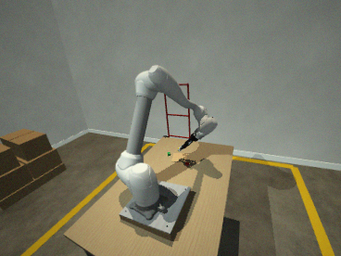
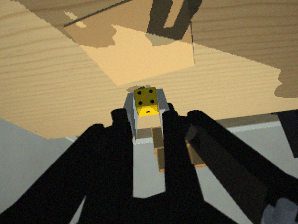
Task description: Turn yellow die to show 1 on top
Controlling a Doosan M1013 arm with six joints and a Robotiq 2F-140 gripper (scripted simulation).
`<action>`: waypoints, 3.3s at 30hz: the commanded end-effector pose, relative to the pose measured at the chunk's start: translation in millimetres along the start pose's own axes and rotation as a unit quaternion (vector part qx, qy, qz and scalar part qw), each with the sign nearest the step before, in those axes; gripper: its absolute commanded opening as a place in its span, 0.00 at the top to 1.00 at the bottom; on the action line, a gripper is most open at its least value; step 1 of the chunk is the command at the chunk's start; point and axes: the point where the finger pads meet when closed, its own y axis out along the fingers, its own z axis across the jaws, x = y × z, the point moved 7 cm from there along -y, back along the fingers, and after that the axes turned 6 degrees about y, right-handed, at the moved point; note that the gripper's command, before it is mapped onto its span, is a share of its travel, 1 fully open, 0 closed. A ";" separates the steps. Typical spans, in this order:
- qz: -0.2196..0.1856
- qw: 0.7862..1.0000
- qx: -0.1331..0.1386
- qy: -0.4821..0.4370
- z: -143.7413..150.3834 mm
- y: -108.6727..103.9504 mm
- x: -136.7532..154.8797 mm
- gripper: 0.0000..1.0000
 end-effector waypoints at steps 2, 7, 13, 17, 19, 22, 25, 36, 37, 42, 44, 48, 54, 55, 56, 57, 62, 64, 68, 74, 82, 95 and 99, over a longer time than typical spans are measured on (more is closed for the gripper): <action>0.000 1.000 0.000 0.000 0.0 -0.1 0.1 0.87; 0.000 1.000 0.000 0.000 0.0 0.0 0.0 0.87; 0.000 1.000 0.000 0.000 -0.1 1.2 -1.2 0.87; 0.000 1.000 0.000 0.000 -0.3 3.1 -3.1 0.87; 0.000 1.000 0.000 0.000 -0.5 4.4 -4.4 0.87; 0.000 1.000 0.000 0.000 -0.6 6.0 -5.9 0.87; 0.000 1.000 0.000 0.000 -0.8 7.8 -7.7 0.87; 0.000 1.000 0.000 0.000 -2.2 20.5 -20.4 0.87; 0.000 1.000 0.000 0.000 -2.3 21.8 -21.6 0.87; 0.000 1.000 0.000 0.000 -2.7 25.6 -25.4 0.87; 0.000 1.000 0.000 0.000 -3.0 28.1 -27.9 0.87; 0.000 1.000 0.000 0.000 -3.5 32.8 -32.6 0.87; 0.000 1.000 0.000 0.000 -4.1 38.7 -38.5 0.87; 0.000 1.000 0.000 0.000 -4.2 39.5 -39.3 0.87; 0.000 1.000 0.000 0.000 -4.2 39.5 -39.3 0.87; 0.000 1.000 0.000 0.000 -4.2 39.5 -39.3 0.87; 0.000 1.000 0.000 0.000 -4.5 42.7 -42.5 0.87; 0.000 1.000 0.000 0.000 -4.6 43.6 -43.3 0.87; 0.000 1.000 0.000 0.000 -4.7 44.7 -44.4 0.87; 0.000 1.000 0.000 0.000 -4.7 45.1 -44.8 0.87; 0.000 1.000 0.000 0.000 -4.8 45.2 -44.9 0.87; 0.000 1.000 0.000 0.000 -4.8 45.2 -44.9 0.87; 0.000 1.000 0.000 0.000 -4.8 45.2 -44.9 0.87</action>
